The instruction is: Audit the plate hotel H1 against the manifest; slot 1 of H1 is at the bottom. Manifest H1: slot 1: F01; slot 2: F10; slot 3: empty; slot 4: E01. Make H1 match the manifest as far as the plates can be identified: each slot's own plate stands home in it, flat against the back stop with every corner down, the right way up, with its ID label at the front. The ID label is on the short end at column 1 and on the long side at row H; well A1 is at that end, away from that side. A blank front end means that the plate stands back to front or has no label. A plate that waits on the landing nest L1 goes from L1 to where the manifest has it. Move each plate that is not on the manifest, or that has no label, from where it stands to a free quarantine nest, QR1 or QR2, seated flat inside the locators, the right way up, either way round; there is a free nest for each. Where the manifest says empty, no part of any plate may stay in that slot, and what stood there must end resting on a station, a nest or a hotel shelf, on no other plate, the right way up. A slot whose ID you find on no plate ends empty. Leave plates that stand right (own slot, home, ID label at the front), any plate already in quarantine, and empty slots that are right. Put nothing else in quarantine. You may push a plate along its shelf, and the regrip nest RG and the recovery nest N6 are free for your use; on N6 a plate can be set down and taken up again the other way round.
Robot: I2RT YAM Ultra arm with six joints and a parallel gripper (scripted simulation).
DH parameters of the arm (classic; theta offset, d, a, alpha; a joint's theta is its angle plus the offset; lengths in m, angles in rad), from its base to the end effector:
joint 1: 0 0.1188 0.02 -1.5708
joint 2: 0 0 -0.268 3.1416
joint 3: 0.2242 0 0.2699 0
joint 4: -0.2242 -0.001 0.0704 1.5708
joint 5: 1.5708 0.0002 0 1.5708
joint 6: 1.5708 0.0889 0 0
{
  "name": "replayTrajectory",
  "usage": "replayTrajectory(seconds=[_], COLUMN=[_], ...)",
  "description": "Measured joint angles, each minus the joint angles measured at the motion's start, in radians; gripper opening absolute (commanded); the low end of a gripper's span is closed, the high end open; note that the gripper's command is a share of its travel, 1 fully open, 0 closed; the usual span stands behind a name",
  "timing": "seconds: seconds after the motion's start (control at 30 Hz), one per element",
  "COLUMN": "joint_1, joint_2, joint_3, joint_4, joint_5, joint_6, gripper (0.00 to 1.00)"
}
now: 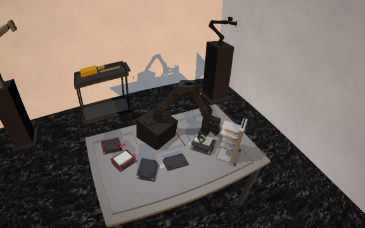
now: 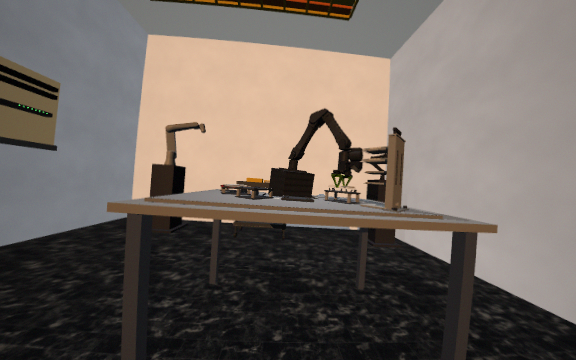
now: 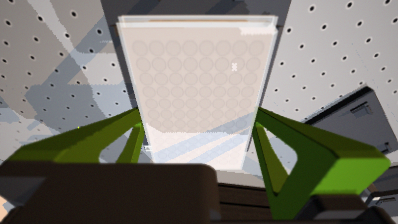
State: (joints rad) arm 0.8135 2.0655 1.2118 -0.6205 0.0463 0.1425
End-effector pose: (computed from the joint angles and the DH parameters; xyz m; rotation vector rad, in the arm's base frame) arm 0.2637 0.2744 0.0373 -0.9959 2.8665 0.0051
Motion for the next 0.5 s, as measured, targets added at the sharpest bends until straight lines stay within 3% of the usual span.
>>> replayTrajectory(seconds=[0.5], joint_1=[0.002], joint_2=[-0.032], joint_3=[0.017], joint_4=[-0.043], joint_5=[0.000], joint_6=[0.002], gripper=[0.86])
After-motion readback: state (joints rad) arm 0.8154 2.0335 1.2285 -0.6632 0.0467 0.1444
